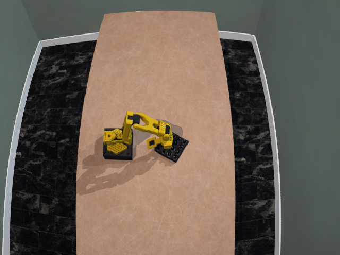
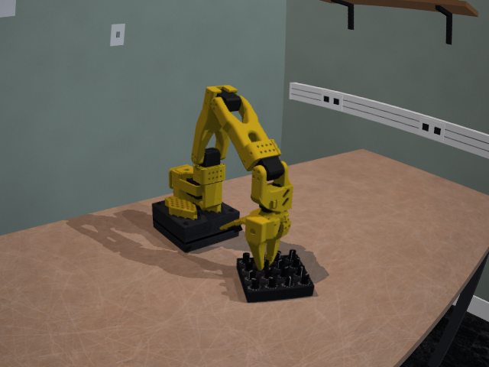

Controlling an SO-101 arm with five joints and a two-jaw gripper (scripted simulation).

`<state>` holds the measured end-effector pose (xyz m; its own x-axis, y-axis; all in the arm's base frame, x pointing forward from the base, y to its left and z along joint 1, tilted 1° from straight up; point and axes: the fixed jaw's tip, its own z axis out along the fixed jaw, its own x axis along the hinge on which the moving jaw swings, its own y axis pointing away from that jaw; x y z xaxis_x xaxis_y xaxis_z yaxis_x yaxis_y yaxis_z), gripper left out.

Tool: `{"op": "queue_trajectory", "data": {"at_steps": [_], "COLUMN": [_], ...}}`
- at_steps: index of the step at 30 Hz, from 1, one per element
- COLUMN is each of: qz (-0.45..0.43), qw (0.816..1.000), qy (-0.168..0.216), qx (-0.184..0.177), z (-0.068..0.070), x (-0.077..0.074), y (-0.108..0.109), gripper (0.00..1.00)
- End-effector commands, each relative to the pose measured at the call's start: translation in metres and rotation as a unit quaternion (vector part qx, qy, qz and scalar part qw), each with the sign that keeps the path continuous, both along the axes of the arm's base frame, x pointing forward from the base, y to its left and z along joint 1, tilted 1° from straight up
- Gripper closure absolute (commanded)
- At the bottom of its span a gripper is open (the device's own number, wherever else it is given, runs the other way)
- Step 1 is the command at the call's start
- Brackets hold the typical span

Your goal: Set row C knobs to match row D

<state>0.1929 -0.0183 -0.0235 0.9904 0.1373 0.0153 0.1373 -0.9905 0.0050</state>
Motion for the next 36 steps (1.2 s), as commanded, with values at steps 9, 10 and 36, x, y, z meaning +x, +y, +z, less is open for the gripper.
{"op": "queue_trajectory", "data": {"at_steps": [9,10,36], "qz": [0.003,0.003,0.003], "qw": [1.000,1.000,1.000], "qy": [0.004,0.004,0.004], "qx": [0.001,0.001,0.001], "z": [-0.0003,-0.0003,-0.0003], "x": [-0.0010,-0.0010,-0.0010], "y": [0.0029,0.0029,0.0029], "gripper": [0.91,0.91,0.99]}}
